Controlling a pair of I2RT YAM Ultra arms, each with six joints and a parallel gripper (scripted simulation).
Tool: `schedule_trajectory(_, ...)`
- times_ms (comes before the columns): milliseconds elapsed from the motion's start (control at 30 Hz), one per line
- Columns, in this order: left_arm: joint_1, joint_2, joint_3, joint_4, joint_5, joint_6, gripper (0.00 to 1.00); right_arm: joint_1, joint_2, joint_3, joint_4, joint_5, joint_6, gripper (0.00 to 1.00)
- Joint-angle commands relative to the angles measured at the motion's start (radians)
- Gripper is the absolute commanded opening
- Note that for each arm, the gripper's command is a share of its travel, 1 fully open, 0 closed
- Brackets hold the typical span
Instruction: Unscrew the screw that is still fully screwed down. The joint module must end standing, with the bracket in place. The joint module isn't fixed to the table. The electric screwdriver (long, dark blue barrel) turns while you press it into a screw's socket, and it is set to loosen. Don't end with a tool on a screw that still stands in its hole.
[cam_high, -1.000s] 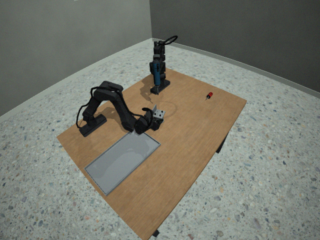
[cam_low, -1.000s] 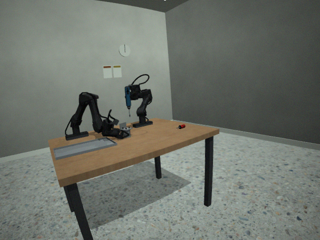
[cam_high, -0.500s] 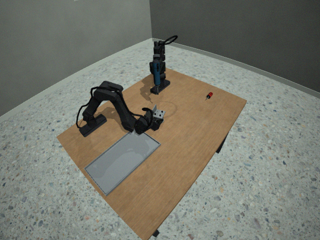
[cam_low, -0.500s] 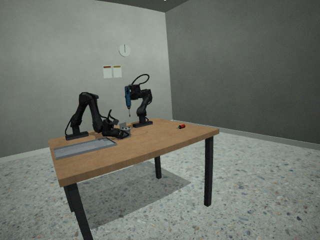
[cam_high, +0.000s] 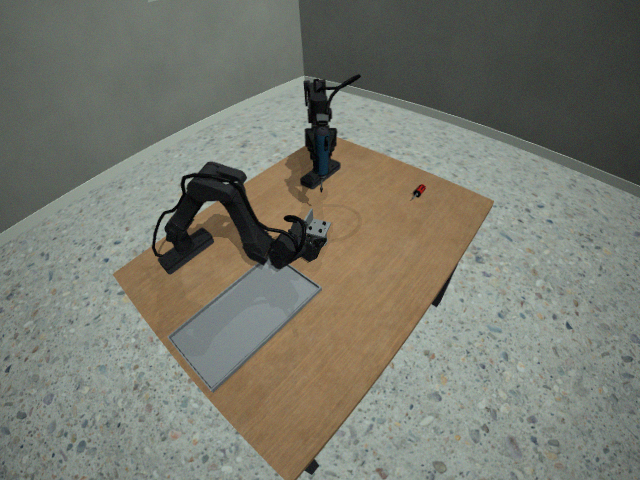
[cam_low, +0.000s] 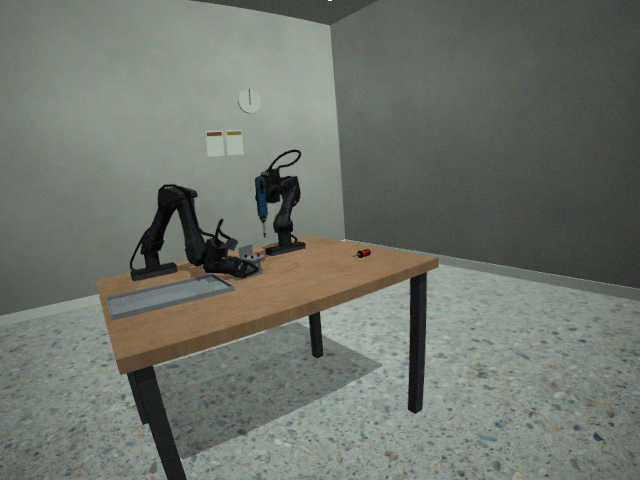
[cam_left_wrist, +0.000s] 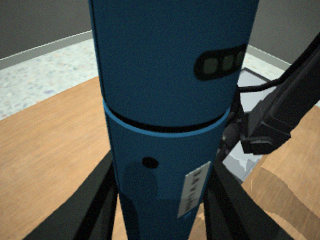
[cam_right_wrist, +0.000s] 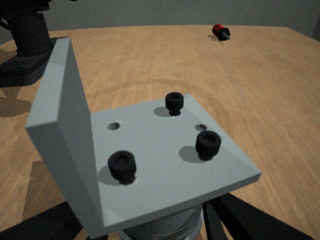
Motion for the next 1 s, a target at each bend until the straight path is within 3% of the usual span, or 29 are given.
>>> schedule_trajectory(0, 0.04, 0.029, 0.06, -0.016, -0.003, -0.042, 0.42, -0.008, -0.033, -0.002, 0.003, -0.012, 0.007, 0.59)
schedule_trajectory(233, 0.068, 0.014, 0.07, -0.031, 0.007, -0.053, 0.42, -0.008, -0.033, -0.002, 0.003, -0.012, 0.007, 0.59)
schedule_trajectory(633, 0.212, 0.147, 0.139, -0.162, -0.006, -0.145, 0.42, -0.008, -0.033, -0.002, 0.003, -0.012, 0.007, 0.59)
schedule_trajectory(967, 0.273, 0.179, 0.166, -0.217, -0.011, -0.185, 0.42, -0.008, -0.033, -0.002, 0.003, -0.012, 0.007, 0.59)
